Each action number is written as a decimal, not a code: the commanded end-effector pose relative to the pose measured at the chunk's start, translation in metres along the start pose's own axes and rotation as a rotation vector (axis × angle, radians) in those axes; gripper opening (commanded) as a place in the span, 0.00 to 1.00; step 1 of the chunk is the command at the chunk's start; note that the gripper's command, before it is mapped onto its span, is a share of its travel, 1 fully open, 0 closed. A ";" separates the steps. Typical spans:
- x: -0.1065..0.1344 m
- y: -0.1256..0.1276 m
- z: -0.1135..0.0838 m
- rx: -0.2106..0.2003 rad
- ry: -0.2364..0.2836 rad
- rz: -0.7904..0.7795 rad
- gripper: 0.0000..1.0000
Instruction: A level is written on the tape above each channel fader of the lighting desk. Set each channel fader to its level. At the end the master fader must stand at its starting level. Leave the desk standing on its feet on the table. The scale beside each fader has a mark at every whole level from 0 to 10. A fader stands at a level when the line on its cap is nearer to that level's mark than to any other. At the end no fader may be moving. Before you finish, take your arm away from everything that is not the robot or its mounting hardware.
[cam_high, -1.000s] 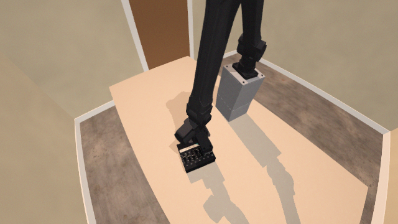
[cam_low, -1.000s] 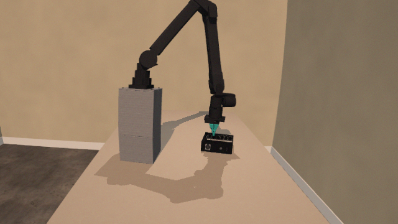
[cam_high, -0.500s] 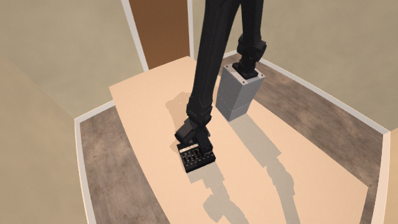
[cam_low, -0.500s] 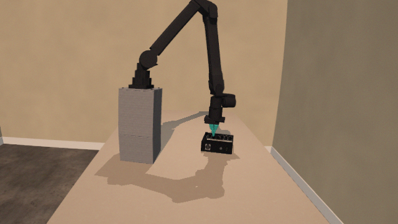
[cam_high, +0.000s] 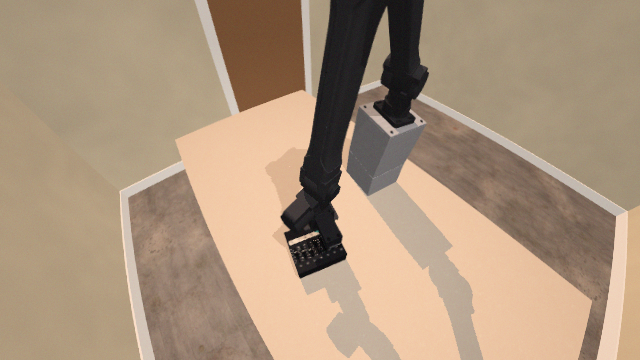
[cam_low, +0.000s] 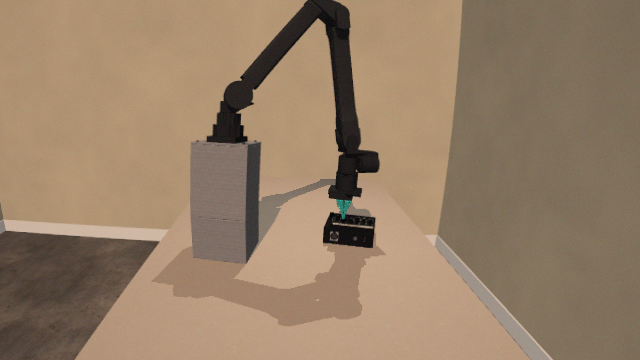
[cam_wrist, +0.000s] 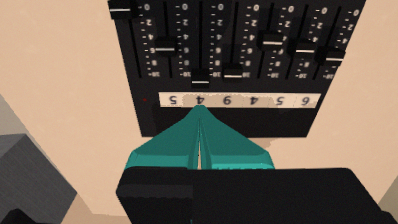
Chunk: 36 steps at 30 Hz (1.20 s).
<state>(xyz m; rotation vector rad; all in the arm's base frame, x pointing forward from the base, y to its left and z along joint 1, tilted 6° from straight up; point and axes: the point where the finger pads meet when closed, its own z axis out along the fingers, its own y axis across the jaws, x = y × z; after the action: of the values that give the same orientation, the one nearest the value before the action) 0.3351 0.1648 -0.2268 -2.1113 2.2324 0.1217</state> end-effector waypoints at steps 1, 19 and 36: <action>-0.007 -0.006 0.002 0.014 -0.010 0.001 0.00; -0.007 -0.006 0.002 0.014 -0.010 0.001 0.00; 0.002 -0.002 0.003 0.006 -0.006 -0.009 0.00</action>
<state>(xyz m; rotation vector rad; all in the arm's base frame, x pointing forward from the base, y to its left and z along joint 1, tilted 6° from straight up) 0.3366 0.1628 -0.2269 -2.1069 2.2332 0.1200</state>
